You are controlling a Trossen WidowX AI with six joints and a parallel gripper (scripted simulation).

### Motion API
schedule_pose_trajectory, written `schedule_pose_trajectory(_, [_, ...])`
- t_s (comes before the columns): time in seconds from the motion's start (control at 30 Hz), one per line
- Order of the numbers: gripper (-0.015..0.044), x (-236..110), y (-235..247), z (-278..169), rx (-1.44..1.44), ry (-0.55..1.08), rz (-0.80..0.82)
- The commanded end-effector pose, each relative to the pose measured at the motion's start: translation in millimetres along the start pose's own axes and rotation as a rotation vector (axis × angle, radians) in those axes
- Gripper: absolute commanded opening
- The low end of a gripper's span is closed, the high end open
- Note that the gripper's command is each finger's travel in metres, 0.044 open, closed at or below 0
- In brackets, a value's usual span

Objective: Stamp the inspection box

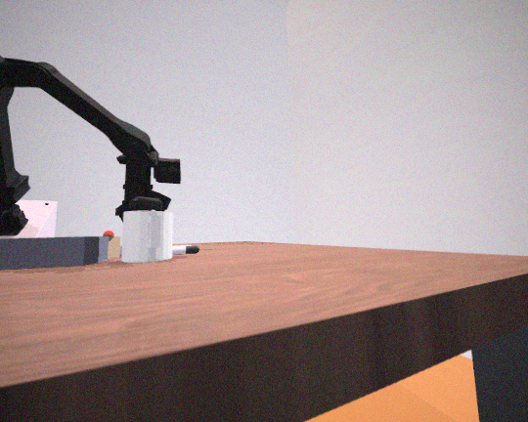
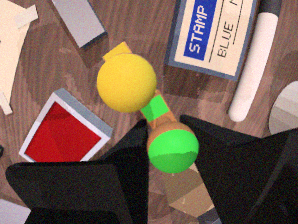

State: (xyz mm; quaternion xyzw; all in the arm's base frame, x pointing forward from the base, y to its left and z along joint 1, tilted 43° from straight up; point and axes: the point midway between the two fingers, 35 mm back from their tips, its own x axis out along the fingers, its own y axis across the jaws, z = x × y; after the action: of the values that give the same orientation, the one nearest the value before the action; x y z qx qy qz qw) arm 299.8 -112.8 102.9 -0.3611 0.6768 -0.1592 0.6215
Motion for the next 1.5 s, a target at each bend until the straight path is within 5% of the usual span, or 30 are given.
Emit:
schedule_pose_trajectory(0.0, [0.0000, -3, -1, 1, 0.006, -0.002, -0.001])
schedule_pose_trajectory(1.47, [0.0000, -24, -1, 2, 0.006, -0.003, 0.002])
